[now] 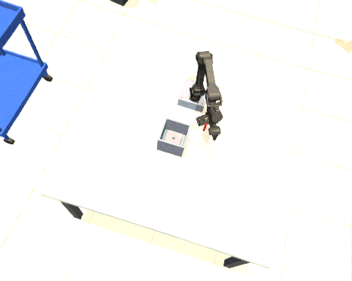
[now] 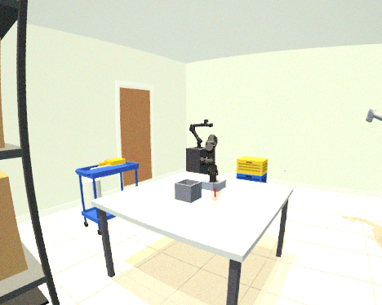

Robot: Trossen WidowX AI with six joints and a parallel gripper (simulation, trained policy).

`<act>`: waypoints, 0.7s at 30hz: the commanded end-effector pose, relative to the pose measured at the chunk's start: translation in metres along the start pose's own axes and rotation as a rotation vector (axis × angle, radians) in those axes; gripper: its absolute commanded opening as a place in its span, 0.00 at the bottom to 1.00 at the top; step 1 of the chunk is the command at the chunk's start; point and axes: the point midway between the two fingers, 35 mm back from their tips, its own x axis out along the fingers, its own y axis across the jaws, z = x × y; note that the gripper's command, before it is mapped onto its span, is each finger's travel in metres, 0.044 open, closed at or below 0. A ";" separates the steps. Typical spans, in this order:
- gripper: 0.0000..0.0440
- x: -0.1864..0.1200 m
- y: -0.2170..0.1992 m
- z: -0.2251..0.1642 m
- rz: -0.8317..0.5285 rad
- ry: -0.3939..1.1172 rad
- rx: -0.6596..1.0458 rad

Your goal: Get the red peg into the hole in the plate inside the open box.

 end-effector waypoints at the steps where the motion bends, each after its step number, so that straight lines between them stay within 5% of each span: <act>1: 1.00 0.005 -0.026 -0.001 -0.094 0.018 0.044; 21: 1.00 0.019 -0.142 -0.003 -0.517 -0.009 0.177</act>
